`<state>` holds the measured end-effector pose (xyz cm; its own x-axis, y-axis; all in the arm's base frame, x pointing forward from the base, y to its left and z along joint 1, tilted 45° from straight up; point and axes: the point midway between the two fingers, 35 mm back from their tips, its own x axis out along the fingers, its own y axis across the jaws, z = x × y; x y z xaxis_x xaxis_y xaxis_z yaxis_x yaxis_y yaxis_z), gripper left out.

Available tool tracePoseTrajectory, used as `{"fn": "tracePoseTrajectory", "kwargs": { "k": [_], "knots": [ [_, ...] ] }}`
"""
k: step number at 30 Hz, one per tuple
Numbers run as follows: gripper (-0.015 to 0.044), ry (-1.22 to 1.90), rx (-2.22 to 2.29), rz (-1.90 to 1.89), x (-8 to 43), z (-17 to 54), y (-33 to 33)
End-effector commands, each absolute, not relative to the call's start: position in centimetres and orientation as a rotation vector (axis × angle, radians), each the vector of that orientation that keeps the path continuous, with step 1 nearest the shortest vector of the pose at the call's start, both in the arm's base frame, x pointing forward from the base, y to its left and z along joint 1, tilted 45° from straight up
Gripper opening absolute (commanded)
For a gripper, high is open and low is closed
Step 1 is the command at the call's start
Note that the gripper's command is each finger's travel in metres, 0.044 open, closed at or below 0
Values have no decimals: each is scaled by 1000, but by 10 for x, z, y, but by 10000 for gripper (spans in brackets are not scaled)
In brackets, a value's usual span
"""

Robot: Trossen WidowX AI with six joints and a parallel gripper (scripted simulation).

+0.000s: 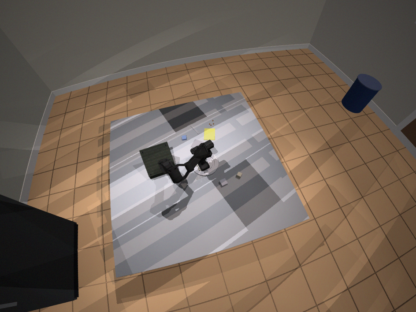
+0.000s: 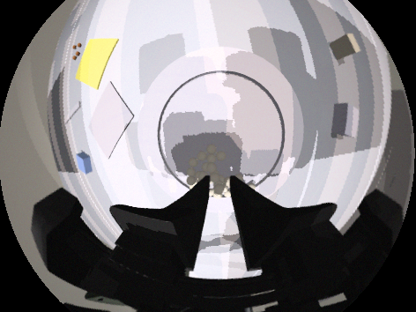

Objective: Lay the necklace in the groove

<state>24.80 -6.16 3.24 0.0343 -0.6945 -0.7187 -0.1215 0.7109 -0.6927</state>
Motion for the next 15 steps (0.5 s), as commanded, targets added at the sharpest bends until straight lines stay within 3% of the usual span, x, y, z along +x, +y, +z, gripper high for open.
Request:
{"fn": "tracePoseTrajectory", "kwargs": {
  "k": [1, 11, 15],
  "knots": [
    [184, 1497, -703, -502, 248, 33, -61],
    [440, 1507, -706, -503, 246, 33, -62],
    [440, 1507, -706, -503, 246, 33, -62]
  ]
}}
